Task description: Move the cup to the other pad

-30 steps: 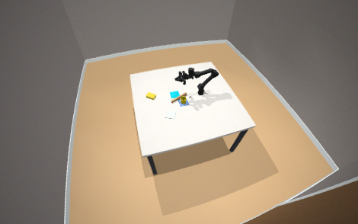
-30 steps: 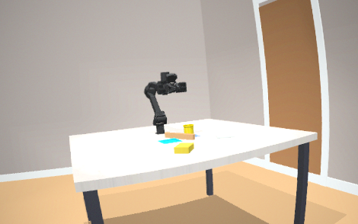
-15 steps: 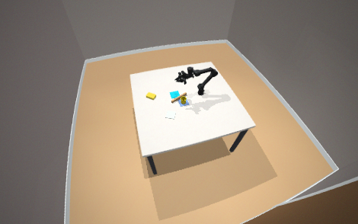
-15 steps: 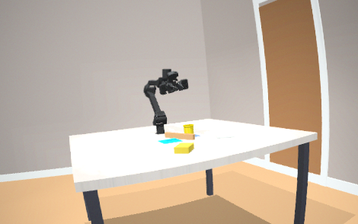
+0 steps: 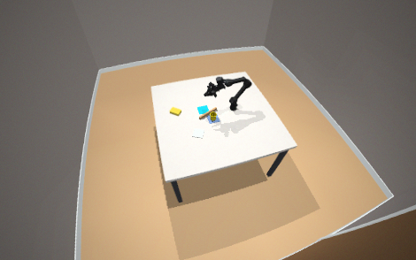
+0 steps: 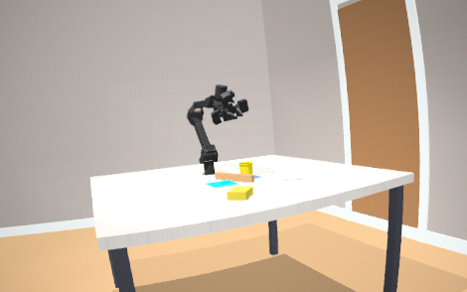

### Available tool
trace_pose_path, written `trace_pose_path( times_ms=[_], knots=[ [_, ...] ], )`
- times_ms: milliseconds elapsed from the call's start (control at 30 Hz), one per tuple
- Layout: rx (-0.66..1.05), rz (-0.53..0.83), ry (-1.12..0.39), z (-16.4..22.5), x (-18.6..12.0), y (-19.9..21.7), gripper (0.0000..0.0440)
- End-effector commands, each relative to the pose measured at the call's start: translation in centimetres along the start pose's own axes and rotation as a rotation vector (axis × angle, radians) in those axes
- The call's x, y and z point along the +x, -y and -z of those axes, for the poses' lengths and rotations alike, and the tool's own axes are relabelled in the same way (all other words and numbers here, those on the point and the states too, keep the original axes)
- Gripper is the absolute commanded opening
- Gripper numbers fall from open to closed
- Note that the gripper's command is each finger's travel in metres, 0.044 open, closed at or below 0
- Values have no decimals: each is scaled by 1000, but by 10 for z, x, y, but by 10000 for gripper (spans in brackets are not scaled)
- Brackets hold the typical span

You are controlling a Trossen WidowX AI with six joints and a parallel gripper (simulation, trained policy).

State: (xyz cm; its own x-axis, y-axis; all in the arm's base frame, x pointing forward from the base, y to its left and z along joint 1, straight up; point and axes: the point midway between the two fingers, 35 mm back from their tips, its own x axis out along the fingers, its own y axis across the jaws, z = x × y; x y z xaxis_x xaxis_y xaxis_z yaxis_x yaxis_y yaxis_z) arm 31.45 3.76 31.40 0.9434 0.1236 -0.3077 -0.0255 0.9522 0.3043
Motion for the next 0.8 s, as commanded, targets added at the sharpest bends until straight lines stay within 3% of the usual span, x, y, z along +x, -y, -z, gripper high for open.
trace_pose_path(
  times_ms=[0,767],
  knots=[
    [46,-8,-42,0,0,-6,128],
    [344,62,-333,18,4,-31,147]
  ],
)
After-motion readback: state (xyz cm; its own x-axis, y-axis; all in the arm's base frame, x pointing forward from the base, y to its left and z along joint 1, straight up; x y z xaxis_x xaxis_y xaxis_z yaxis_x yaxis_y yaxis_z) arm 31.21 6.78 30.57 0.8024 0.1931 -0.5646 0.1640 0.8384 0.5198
